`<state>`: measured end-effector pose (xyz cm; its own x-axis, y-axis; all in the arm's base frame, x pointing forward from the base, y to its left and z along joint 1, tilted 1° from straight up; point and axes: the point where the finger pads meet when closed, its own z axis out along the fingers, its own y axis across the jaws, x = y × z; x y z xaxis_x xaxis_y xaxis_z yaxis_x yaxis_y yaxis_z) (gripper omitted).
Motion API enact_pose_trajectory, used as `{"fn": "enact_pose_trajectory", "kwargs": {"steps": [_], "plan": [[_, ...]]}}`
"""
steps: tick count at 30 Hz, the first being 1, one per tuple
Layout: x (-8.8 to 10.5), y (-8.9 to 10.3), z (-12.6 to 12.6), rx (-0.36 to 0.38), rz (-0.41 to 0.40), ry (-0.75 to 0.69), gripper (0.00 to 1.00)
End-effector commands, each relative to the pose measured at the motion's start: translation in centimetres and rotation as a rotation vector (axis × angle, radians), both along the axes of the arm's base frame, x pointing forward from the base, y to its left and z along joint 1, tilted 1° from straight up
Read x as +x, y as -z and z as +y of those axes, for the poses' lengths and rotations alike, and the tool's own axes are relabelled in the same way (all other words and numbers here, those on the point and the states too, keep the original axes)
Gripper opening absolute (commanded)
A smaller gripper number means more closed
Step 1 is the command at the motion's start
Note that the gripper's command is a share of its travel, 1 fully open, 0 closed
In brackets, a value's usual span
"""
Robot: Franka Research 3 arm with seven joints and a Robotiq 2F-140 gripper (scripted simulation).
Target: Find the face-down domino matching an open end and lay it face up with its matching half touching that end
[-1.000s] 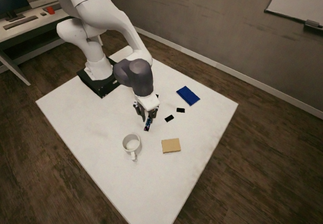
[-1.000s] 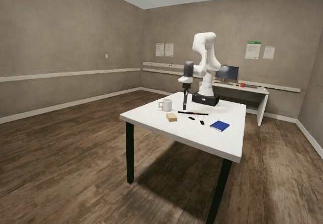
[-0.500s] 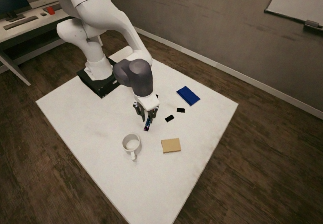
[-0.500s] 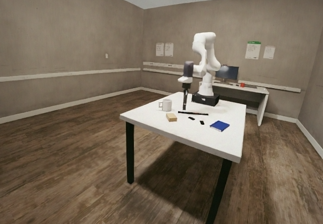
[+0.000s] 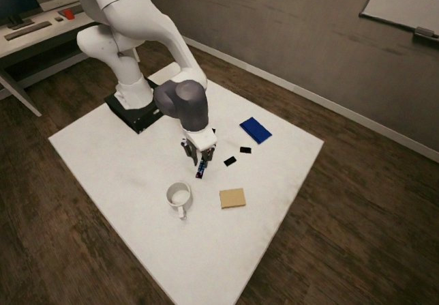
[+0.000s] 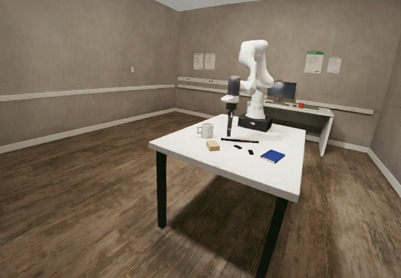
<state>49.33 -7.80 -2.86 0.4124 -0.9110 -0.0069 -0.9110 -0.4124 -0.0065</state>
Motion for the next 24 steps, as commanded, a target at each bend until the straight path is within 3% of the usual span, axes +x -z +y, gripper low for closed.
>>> {"fn": "enact_pose_trajectory", "kwargs": {"steps": [1, 13, 24], "plan": [[0.0, -0.2, 0.0, 0.000, 0.000, 0.000, 0.34], [0.0, -1.8, 0.0, 0.000, 0.000, 0.000, 0.34], [0.0, -4.9, 0.0, 0.000, 0.000, 0.000, 0.34]]}}
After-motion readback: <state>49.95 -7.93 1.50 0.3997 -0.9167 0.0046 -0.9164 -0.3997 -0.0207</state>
